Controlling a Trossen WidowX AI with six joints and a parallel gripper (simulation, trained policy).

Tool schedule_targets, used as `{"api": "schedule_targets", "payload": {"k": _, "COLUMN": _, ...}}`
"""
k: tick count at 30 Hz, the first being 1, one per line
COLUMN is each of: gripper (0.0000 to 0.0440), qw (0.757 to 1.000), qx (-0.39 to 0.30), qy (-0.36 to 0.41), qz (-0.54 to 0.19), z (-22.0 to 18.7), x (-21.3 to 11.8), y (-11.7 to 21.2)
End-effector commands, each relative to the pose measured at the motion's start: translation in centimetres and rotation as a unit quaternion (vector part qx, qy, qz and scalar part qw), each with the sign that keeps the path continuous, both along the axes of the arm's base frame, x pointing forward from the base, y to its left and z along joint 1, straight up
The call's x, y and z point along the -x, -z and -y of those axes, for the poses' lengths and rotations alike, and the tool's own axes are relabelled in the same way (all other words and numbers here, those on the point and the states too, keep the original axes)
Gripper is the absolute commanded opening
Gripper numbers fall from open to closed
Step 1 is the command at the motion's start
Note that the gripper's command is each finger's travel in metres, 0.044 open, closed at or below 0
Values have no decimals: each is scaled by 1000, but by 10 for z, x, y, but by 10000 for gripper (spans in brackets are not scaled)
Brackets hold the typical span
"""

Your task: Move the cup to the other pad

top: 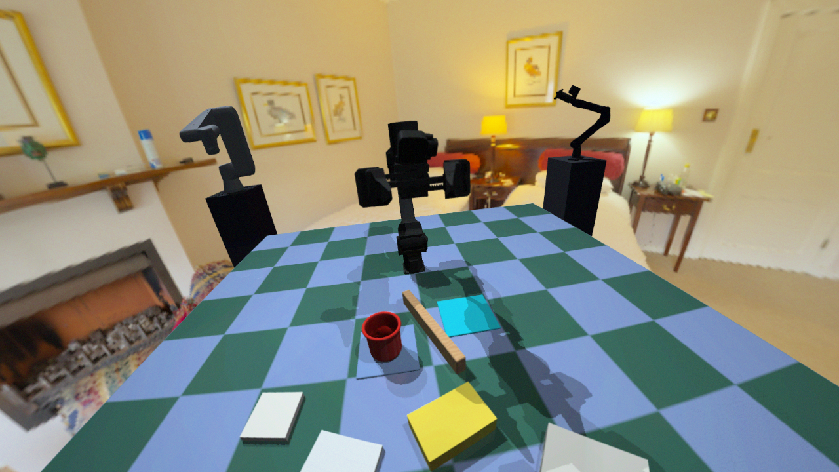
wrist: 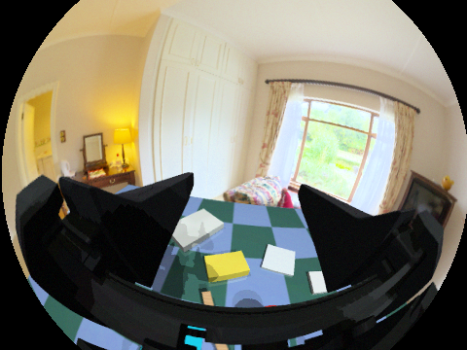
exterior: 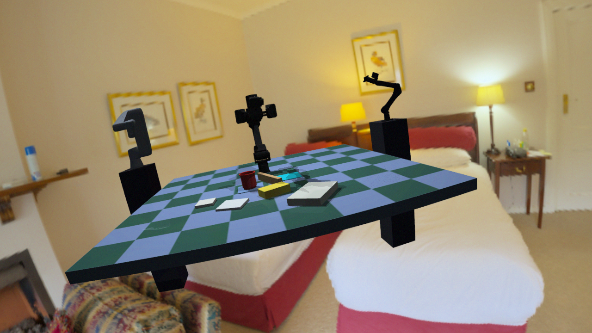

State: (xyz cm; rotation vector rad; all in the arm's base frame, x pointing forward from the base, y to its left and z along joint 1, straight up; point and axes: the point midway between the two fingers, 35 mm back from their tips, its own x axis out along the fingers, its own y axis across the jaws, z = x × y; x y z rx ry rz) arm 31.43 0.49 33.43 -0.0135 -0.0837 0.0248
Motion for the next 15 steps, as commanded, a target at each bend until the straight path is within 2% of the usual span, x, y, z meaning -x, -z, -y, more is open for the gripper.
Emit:
{"api": "schedule_targets", "payload": {"k": 1, "gripper": 374, "qw": 1000, "qx": -2, "qy": 2, "qz": -3, "z": 0, "x": 0, "y": 1}}
{"api": "schedule_targets", "payload": {"k": 12, "gripper": 87, "qw": 997, "qx": -28, "qy": 8, "qz": -67, "z": -3, "x": -8, "y": 16}}
{"api": "schedule_targets", "payload": {"k": 13, "gripper": 69, "qw": 997, "qx": -30, "qy": 7, "qz": -75, "z": -4, "x": -9, "y": 18}}
{"api": "schedule_targets", "payload": {"k": 15, "gripper": 63, "qw": 995, "qx": -35, "qy": 5, "qz": -90, "z": -7, "x": -10, "y": 21}}
